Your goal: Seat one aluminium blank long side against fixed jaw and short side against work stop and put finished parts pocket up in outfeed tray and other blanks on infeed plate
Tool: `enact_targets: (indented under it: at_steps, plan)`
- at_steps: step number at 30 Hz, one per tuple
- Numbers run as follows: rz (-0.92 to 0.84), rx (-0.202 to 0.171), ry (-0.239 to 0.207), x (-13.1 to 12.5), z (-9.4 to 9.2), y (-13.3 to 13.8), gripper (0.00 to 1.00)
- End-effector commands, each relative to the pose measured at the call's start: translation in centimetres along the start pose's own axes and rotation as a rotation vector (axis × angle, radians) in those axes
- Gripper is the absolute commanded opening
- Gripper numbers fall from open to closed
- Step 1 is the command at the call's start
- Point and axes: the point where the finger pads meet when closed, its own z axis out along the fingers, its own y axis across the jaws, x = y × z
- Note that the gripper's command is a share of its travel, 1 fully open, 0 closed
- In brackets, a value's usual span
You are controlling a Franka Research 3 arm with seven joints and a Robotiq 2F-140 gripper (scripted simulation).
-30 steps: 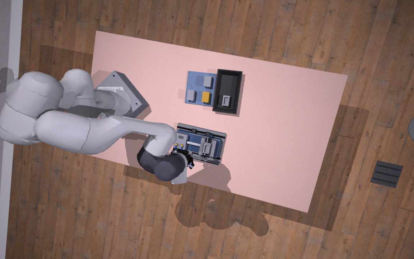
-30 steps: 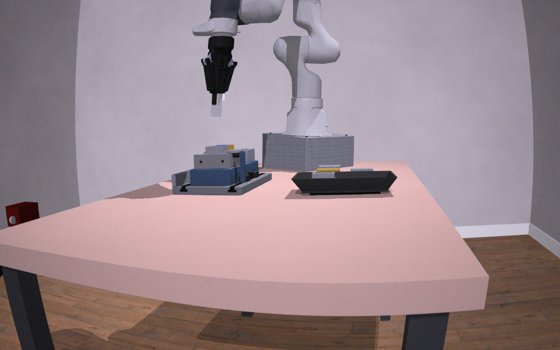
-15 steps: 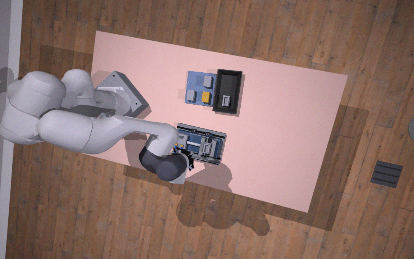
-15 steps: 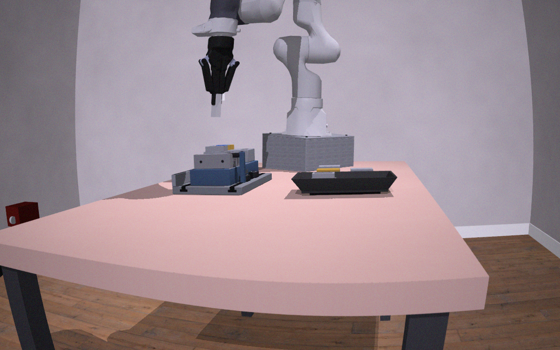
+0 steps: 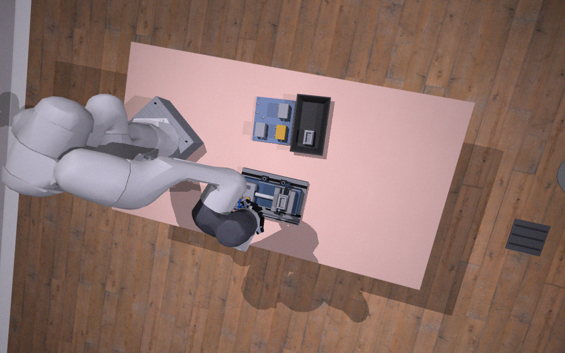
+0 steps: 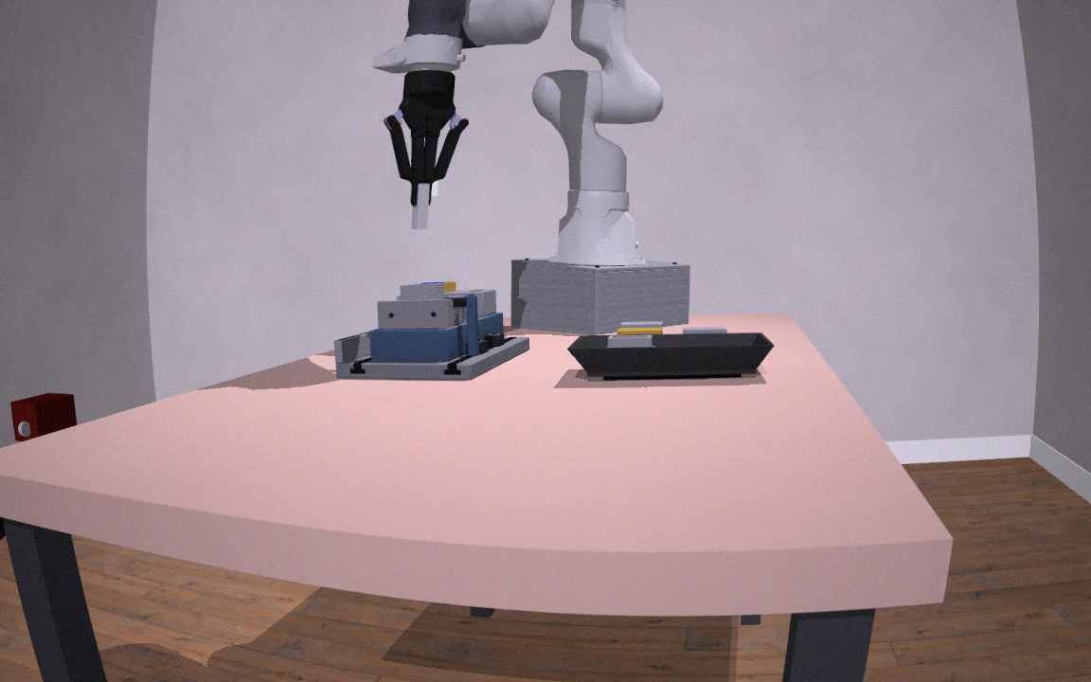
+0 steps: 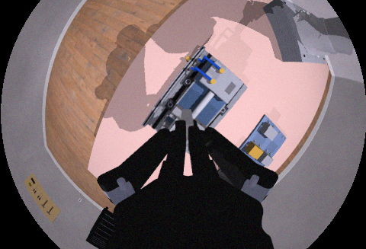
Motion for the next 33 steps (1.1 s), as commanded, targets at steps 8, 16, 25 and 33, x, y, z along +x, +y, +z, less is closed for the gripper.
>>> enact_targets:
  at_steps: [8, 16, 25, 33]
  plan:
    - [0.277, 0.005, 0.008, -0.4, 0.1, -0.2, 0.0]
    - [0.399, 0.003, 0.007, -0.7, 0.2, -0.3, 0.0]
    - [0.543, 0.001, 0.006, -1.1, 0.3, -0.5, 0.0]
    - [0.666, -0.002, 0.005, -1.4, 0.3, -0.6, 0.0]
